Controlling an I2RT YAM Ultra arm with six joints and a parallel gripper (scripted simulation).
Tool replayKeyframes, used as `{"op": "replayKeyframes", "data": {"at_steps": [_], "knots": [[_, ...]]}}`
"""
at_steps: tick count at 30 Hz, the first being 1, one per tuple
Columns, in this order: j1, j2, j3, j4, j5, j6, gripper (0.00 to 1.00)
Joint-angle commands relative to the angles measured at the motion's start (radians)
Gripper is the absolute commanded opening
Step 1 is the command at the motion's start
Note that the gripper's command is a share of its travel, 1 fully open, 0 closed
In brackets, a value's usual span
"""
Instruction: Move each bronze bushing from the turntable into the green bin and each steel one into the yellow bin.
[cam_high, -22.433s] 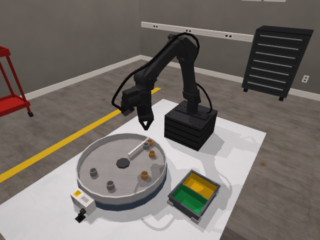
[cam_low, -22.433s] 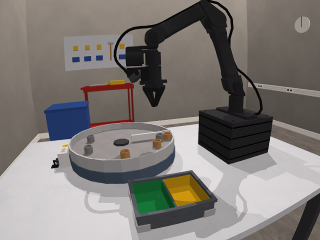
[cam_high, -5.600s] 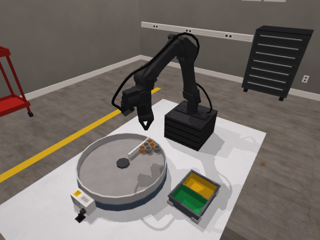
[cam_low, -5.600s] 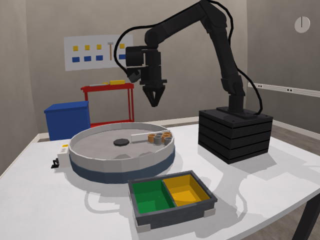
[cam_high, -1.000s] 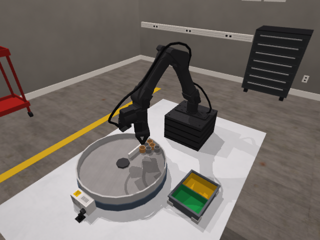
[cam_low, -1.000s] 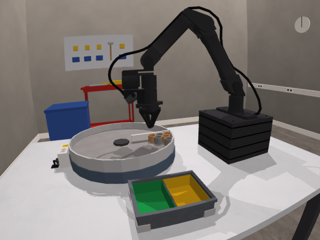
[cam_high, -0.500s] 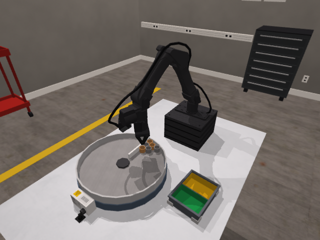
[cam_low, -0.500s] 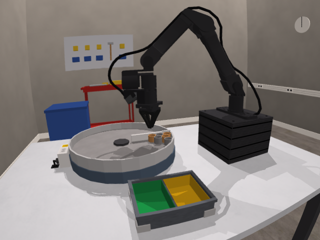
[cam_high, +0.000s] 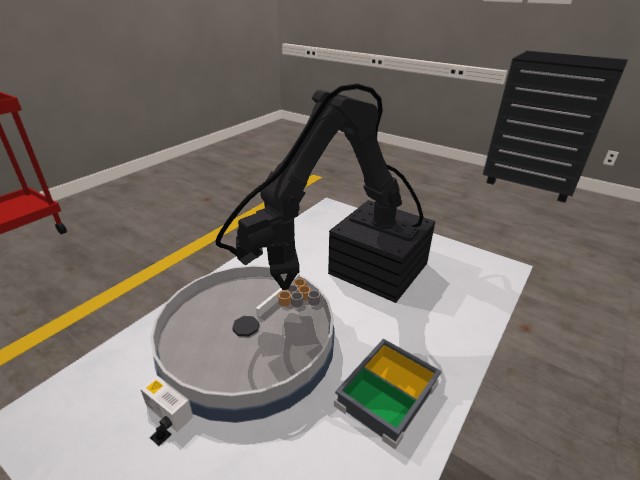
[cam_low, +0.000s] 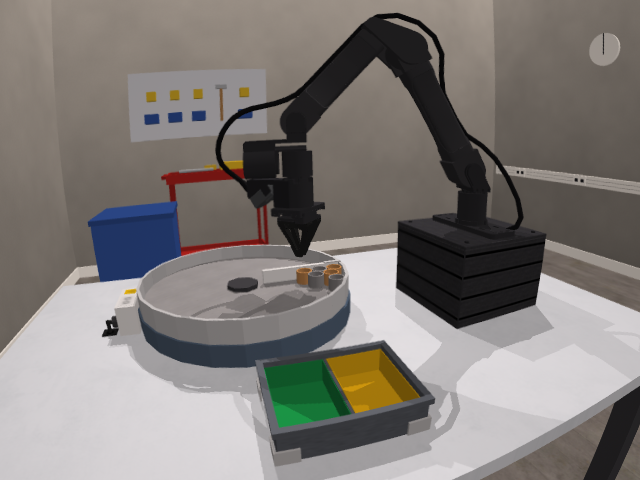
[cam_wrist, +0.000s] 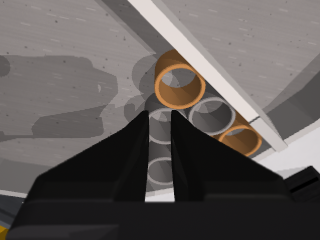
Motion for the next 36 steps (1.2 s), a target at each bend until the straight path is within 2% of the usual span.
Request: {"op": "replayKeyframes", "data": {"at_steps": [1, 19, 23, 25, 29, 32, 33, 36], "knots": [[-0.001, -0.011, 0.030, -0.002, -0.005, -0.007, 0.12], [-0.001, -0.011, 0.030, -0.002, -0.005, -0.007, 0.12], [-0.001, 0.009, 0.028, 0.018, -0.005, -0.007, 0.12], [-0.002, 0.025, -0.023, 0.037, -0.006, -0.007, 0.12], [-0.003, 0.056, -0.041, 0.087, -0.006, -0.008, 0.12], [-0.004, 0.062, 0.001, 0.094, -0.005, -0.008, 0.12], [-0.004, 0.025, 0.000, 0.093, -0.005, -0.008, 0.12], [-0.004, 0.026, 0.000, 0.094, -0.005, -0.007, 0.12]]}}
